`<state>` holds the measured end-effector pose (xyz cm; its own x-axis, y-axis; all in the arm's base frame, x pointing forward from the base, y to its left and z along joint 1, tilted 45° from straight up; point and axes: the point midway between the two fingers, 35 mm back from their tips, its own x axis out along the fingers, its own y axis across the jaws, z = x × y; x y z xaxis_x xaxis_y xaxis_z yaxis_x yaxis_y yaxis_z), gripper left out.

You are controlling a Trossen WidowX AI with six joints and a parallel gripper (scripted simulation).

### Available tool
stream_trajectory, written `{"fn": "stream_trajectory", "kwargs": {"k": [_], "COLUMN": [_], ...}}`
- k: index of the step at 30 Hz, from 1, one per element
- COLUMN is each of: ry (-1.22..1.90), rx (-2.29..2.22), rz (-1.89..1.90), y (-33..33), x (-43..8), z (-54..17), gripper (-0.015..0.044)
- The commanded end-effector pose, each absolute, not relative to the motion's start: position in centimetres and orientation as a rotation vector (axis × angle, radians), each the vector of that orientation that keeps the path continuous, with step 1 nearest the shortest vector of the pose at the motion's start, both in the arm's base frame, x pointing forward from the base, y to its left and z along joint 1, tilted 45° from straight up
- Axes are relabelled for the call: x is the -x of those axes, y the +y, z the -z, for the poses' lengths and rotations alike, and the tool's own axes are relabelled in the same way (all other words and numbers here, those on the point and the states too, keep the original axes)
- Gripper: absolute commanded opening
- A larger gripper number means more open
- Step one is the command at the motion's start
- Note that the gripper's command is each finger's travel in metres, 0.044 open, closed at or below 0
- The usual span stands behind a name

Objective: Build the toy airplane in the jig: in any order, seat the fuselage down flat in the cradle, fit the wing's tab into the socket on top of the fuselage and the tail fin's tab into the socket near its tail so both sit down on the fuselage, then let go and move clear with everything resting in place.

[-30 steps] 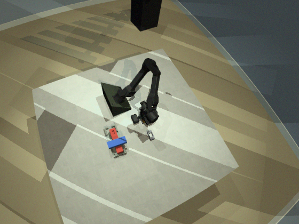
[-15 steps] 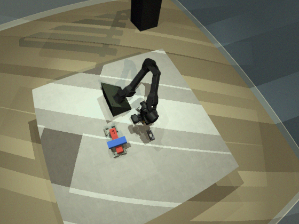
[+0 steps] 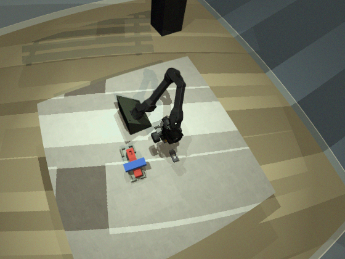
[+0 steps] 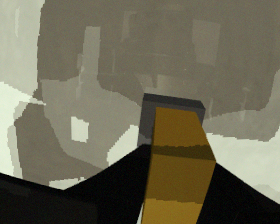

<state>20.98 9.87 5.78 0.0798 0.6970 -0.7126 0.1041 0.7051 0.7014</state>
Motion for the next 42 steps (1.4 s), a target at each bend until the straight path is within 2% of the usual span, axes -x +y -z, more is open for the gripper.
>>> {"fn": "stream_trajectory", "kwargs": {"k": [1, 42], "ry": [1.456, 1.438], "rx": [-0.701, -0.715], "rz": [-0.524, -0.491], "y": [9.5, 1.0], "x": [-21.2, -19.9], "z": [-6.0, -14.6], "gripper": [0.0, 0.0]}}
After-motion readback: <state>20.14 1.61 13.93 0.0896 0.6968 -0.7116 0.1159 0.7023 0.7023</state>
